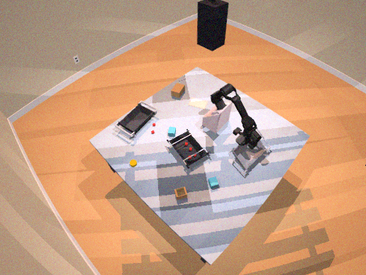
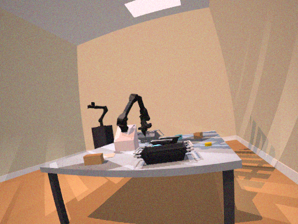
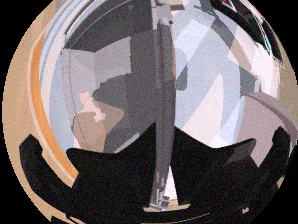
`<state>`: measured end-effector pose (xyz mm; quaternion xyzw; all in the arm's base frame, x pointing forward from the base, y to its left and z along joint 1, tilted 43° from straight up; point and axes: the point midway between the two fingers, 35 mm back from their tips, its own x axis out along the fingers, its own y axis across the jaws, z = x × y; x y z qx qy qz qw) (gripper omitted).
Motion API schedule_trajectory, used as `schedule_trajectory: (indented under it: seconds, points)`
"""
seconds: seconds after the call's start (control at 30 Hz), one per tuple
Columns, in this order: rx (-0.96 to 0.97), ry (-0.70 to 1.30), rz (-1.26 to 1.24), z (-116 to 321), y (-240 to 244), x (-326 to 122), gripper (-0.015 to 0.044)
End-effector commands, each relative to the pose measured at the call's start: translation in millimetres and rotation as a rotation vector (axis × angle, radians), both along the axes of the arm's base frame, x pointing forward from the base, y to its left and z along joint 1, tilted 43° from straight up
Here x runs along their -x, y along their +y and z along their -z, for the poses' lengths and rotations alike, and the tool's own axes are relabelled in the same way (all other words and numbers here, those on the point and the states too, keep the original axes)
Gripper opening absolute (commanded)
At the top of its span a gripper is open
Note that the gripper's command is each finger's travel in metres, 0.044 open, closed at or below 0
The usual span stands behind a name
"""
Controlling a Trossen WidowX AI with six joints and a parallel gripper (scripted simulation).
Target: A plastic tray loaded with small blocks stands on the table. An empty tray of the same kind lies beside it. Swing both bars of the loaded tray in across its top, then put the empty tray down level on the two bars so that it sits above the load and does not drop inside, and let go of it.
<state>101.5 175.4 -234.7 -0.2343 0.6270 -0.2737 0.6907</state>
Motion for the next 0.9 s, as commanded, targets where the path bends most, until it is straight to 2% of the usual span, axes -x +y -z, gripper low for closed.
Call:
schedule_trajectory:
  seconds: [0.0, 0.43, 0.87]
  points:
    - [-0.026, -0.009, 0.003, -5, 12, -1, 0.0000]
    - [-0.027, -0.009, 0.003, -7, 17, -2, 0.0000]
    - [-0.030, -0.008, 0.003, -47, 79, -4, 0.0000]
